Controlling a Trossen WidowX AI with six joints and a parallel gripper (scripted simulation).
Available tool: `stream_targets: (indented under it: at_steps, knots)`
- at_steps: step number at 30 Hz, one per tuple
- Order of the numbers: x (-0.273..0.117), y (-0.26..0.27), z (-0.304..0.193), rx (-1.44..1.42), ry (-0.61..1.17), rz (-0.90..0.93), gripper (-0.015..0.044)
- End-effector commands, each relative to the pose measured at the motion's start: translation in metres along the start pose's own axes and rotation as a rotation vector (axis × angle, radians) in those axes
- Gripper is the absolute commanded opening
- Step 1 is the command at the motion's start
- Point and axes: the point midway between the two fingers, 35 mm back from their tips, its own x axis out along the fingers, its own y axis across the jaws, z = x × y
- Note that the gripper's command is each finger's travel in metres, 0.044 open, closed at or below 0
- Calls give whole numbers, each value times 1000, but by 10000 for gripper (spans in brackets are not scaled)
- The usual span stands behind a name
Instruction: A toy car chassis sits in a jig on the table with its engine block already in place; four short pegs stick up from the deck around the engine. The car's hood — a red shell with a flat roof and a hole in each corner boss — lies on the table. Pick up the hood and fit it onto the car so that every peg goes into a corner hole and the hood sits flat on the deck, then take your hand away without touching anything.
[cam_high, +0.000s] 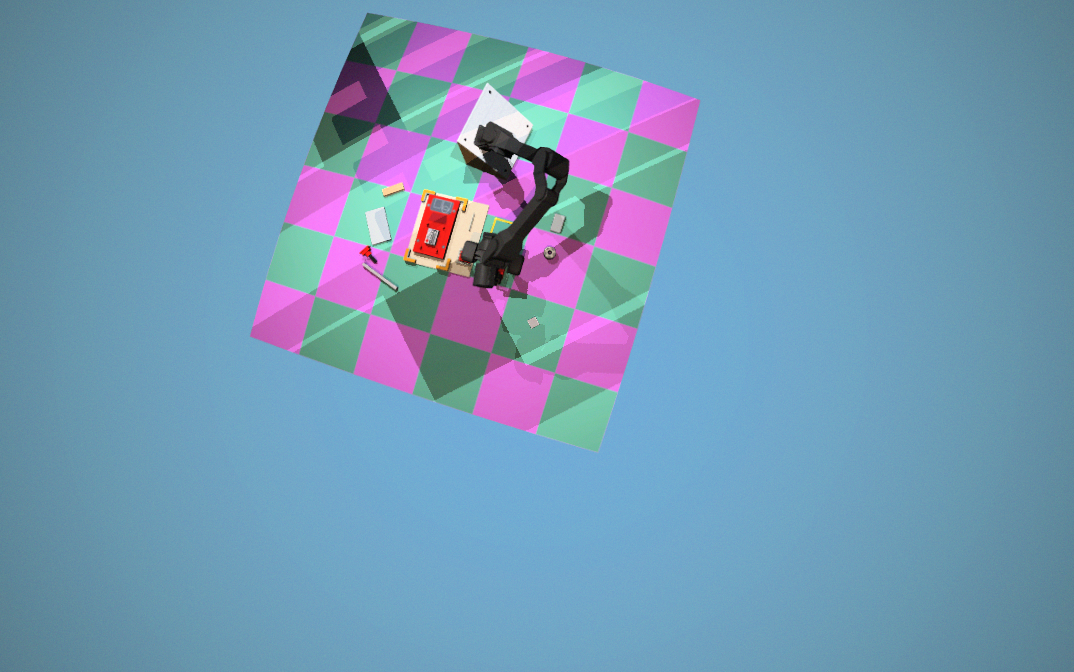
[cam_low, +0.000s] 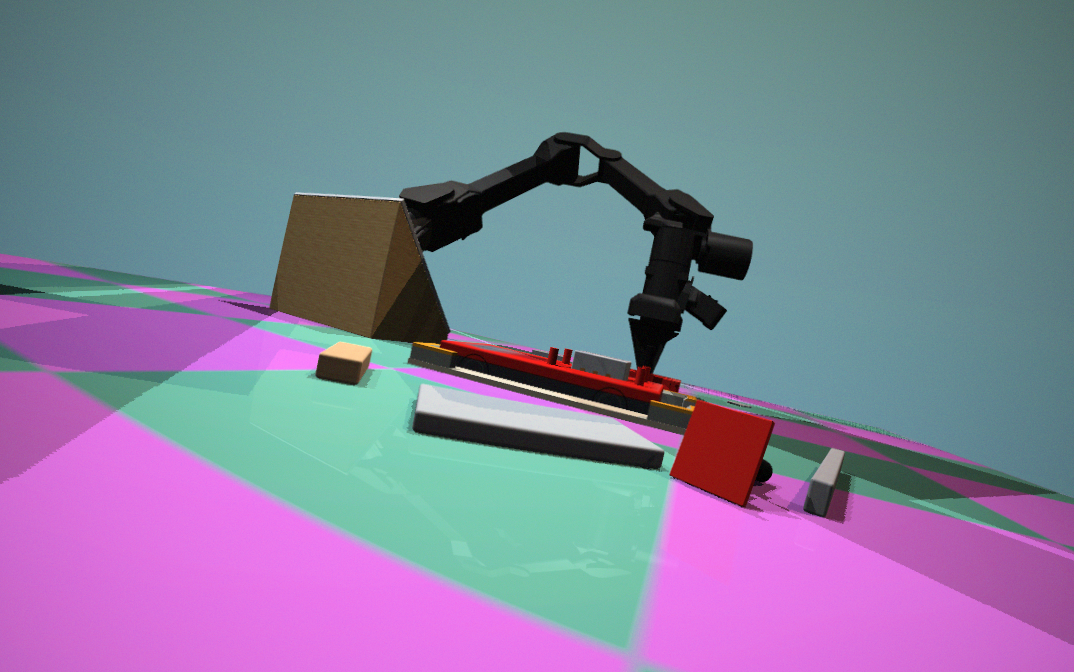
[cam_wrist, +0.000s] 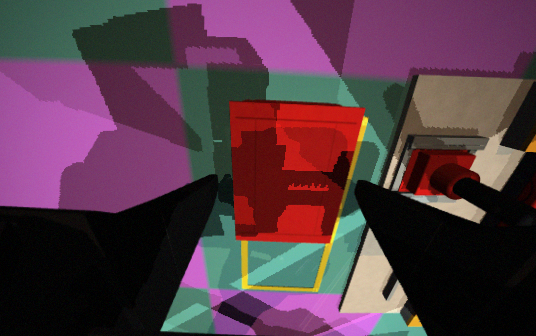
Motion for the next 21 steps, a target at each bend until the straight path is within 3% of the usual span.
stream_targets:
  at_steps: [1, 21]
  knots:
    - [2, -1, 0, 5, -2, -3, 440]
    - [12, -1, 0, 5, -2, -2, 440]
